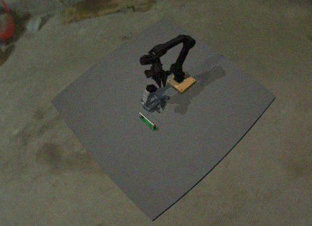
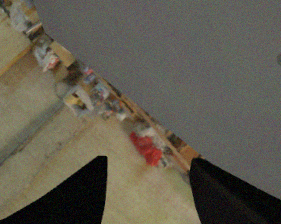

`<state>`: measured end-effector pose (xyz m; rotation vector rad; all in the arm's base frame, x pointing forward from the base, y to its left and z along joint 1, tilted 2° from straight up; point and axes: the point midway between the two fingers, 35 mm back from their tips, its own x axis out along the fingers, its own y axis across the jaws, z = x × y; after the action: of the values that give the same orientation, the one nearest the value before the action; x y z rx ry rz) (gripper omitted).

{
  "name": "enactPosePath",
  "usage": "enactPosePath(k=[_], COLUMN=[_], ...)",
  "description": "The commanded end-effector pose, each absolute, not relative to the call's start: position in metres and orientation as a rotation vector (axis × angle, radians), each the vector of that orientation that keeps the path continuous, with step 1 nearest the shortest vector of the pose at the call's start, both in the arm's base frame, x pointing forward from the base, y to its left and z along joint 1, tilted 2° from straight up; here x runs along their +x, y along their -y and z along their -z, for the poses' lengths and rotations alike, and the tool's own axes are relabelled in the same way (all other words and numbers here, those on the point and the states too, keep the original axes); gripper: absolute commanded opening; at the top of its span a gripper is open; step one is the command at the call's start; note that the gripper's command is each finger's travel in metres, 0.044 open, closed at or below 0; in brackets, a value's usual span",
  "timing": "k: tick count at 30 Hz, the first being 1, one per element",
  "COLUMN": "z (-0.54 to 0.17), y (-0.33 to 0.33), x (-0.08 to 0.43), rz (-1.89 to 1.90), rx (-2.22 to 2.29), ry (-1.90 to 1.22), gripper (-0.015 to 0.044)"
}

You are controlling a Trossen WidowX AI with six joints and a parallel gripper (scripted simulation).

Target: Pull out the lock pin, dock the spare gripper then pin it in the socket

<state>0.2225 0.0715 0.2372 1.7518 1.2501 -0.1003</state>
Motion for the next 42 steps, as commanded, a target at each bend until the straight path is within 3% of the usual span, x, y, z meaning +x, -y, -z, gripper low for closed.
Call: enactPosePath(k=[1,17,27,42], z=[-0.237,-0.198,-0.158,-0.159], y=[-0.07,-0.081,-0.089,-0.084], x=[0.243,0.344,0.397,0.397], rz=[0.056,-0.424,-0.951,-0.995], rx=[1.482,-0.125,-1.322,-1.399], ry=[-1.247,-1.349,-1.396,-1.398], gripper=[0.018,0.018,0.018,0.018])
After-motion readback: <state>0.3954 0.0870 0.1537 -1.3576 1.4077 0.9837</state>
